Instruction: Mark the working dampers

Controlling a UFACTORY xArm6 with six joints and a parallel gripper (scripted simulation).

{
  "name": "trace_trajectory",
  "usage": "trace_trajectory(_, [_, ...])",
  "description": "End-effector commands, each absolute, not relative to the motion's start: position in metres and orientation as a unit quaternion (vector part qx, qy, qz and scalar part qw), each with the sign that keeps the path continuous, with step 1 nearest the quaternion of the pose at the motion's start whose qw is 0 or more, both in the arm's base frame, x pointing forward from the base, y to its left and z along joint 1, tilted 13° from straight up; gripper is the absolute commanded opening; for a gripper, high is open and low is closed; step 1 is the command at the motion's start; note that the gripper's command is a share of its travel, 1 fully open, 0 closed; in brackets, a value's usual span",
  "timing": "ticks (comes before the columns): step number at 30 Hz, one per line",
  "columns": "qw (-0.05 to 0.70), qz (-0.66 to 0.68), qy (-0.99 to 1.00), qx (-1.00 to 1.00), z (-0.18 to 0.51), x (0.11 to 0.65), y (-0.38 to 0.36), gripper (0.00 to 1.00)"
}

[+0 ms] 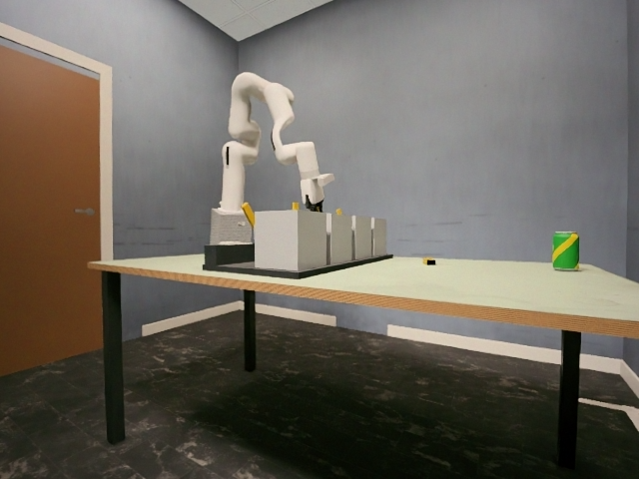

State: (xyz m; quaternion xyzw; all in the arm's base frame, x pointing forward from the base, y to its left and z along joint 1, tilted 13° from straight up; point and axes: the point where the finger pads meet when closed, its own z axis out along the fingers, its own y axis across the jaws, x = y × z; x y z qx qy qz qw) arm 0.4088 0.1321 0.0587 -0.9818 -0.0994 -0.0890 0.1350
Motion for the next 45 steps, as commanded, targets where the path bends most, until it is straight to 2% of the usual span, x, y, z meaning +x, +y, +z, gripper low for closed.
trace_trajectory(1, [0.123, -0.091, -0.099, -0.983, 0.060, 0.409, 0.135, 0.19])
trace_trajectory(45, [-0.008, -0.104, -0.086, -0.991, 0.063, 0.404, 0.161, 0.19])
